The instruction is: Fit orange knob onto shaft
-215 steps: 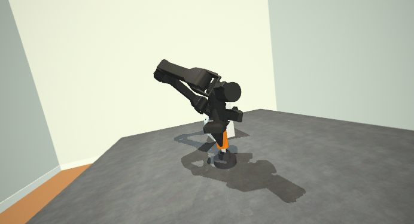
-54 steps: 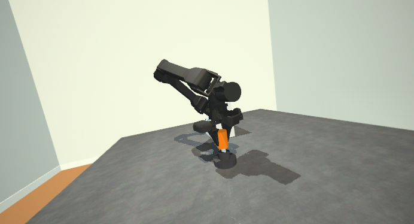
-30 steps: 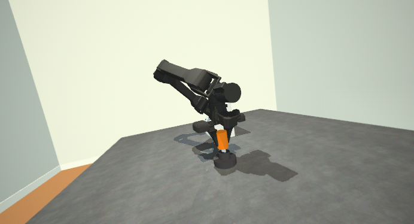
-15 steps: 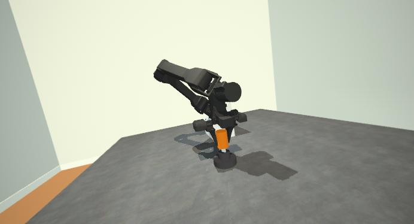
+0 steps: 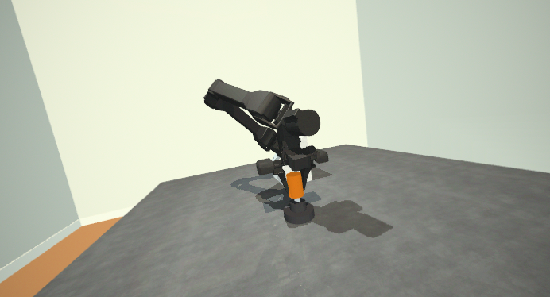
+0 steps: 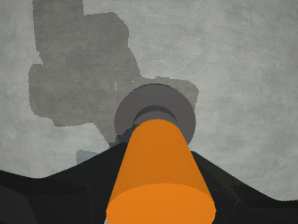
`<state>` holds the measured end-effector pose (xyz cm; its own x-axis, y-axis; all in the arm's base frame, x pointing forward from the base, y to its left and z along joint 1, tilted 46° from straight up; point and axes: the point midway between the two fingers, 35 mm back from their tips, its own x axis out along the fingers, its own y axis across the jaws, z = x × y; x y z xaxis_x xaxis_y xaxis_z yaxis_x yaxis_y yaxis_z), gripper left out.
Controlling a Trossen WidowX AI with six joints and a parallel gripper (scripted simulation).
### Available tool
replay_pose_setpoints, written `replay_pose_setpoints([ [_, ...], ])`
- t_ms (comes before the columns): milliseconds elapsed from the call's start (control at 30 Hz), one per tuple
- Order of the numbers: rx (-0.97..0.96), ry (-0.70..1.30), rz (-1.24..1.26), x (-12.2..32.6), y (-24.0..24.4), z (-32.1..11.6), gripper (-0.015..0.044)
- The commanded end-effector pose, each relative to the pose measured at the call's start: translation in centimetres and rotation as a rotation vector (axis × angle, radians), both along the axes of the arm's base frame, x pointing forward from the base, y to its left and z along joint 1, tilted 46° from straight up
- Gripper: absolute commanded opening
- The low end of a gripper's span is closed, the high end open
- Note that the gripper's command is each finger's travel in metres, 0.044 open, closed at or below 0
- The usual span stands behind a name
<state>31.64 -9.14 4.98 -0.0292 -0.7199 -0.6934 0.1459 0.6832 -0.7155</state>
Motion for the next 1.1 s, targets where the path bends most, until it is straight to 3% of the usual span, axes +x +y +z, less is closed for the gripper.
replay_pose_setpoints([
  [0,-0.001,-0.003,-0.003,-0.04,-0.02,-0.15,0.0],
  [667,-0.001,-0.003,-0.003,-0.16,0.33,0.22,0.0],
  [1067,-0.007,-0.154,-0.148,0.1,0.11,0.18,0.0],
])
